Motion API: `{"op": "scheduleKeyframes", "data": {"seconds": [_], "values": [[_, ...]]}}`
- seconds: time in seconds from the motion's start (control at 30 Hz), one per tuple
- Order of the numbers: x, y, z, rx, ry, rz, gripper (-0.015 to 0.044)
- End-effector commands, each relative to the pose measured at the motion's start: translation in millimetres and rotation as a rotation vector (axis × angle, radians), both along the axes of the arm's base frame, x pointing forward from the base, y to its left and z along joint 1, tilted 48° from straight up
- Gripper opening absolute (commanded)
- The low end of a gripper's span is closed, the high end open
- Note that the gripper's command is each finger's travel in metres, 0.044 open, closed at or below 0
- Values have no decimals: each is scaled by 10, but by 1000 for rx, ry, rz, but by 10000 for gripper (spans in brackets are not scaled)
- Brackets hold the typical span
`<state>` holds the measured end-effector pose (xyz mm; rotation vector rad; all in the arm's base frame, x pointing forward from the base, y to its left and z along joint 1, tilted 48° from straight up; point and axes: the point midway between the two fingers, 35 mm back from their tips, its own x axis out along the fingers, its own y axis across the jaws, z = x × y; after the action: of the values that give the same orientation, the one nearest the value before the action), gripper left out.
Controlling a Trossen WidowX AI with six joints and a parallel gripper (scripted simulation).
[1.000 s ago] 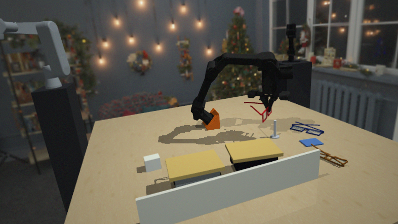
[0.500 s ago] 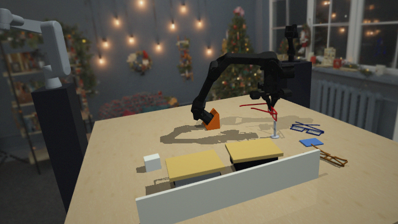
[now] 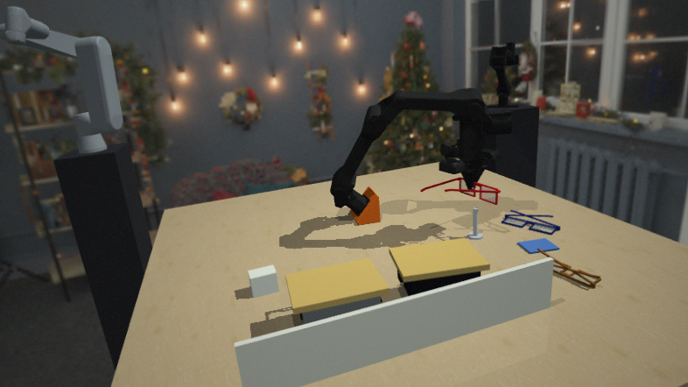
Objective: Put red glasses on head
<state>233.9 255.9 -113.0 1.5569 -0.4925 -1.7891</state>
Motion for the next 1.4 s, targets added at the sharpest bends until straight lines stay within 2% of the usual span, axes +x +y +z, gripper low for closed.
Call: {"op": "scheduleKeyframes", "data": {"seconds": [0.0, 0.3, 0.8, 1.37], "values": [[-49, 24, -62, 1, 119, 105, 0], [-51, -11, -112, 2, 136, 122, 0], [-71, -401, -480, 1, 135, 122, 0], [-159, -375, -510, 1, 136, 122, 0]]}}
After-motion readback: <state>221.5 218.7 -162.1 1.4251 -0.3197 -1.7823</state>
